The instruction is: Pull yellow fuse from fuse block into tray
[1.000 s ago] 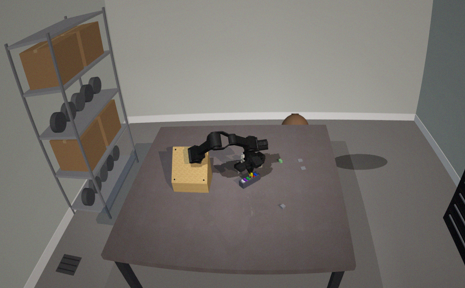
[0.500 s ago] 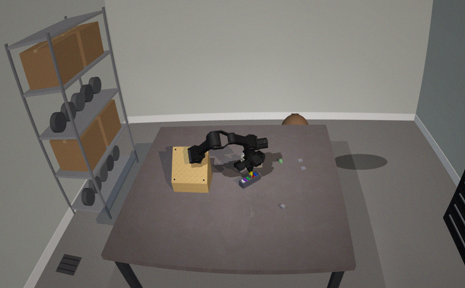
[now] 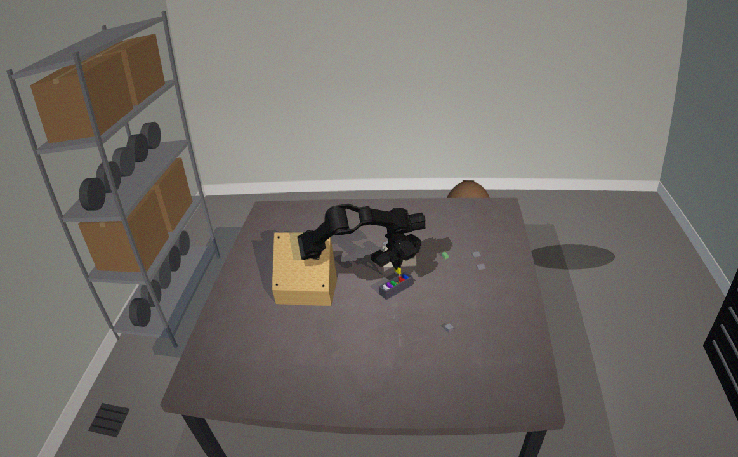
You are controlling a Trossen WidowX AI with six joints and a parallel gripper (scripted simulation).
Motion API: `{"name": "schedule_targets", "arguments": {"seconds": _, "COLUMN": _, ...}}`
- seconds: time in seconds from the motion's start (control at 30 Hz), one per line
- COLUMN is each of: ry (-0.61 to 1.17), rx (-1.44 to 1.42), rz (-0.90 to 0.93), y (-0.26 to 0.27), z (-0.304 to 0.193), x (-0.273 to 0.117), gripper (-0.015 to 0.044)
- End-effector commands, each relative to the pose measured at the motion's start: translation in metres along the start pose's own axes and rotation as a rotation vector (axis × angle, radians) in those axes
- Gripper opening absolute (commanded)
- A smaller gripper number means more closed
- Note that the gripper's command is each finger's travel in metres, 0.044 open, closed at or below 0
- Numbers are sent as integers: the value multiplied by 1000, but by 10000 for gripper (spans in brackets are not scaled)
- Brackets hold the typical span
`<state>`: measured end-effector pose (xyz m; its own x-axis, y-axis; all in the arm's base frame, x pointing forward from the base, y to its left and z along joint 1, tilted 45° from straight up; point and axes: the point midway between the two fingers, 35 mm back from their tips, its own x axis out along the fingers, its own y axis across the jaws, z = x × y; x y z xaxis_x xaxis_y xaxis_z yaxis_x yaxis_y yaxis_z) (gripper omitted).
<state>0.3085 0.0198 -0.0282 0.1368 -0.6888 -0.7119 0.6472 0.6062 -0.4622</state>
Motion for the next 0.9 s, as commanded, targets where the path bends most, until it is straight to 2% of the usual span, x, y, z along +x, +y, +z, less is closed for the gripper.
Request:
{"name": "schedule_targets", "arguments": {"seconds": 0.0, "ry": 5, "rx": 1, "rz": 7, "y": 11, "z": -7, "x": -2, "gripper": 0}}
{"name": "schedule_targets", "arguments": {"seconds": 0.87, "ry": 12, "rx": 2, "rz": 15, "y": 108, "z": -117, "x": -6, "gripper": 0}}
